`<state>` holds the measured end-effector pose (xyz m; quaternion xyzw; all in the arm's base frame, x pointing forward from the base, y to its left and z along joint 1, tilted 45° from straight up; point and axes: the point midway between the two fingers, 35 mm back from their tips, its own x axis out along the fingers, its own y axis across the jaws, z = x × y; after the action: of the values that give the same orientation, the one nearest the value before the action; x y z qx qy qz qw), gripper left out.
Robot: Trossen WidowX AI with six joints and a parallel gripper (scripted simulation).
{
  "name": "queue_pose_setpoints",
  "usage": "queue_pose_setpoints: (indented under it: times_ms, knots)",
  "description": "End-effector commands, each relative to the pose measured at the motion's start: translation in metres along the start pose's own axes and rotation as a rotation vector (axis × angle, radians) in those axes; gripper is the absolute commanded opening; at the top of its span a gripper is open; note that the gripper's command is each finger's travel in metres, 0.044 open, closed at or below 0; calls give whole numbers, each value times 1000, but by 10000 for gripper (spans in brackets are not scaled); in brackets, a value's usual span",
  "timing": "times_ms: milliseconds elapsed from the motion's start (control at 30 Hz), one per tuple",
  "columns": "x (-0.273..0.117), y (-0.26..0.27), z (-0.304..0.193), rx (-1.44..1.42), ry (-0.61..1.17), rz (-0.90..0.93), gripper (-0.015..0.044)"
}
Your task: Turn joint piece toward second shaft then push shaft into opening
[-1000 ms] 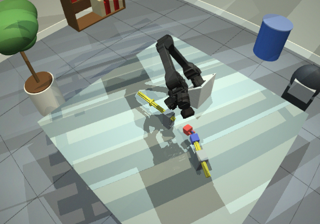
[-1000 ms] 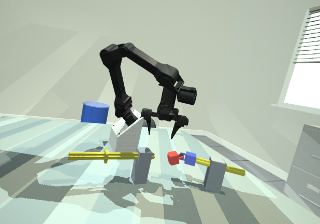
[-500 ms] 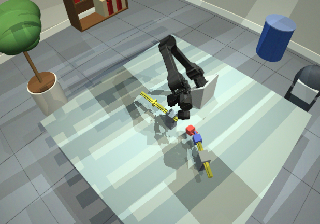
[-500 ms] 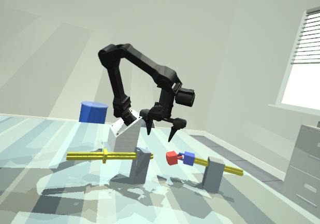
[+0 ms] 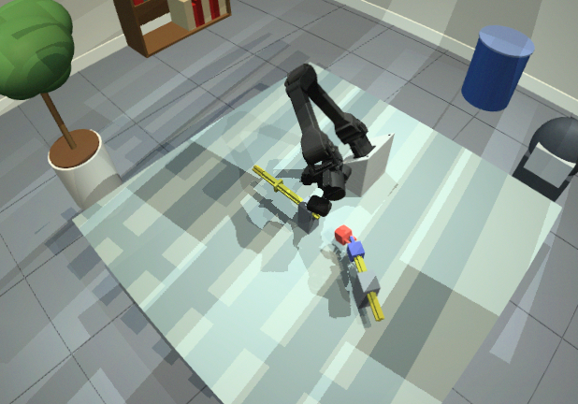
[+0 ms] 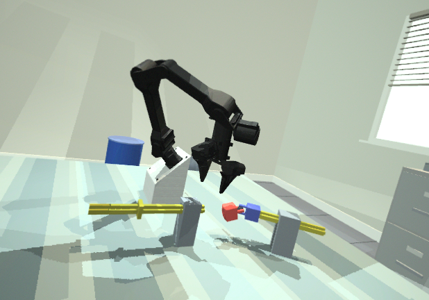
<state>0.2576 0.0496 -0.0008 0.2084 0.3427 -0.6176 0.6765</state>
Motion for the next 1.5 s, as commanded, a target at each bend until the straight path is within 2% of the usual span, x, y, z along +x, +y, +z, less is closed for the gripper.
queue_pose_setpoints:
  times_ms: [0,333,567,1033,1233,1467]
  knots:
    - [3,-1,1,130,-5,-2,440]
    - [7,-2,2,416,-5,-2,440]
    - [11,-1,2,420,-5,-1,440]
    - [86,-1,3,422,-8,1,440]
    - [87,0,0,422,-8,1,440]
    - [86,13,-24,422,-4,2,440]
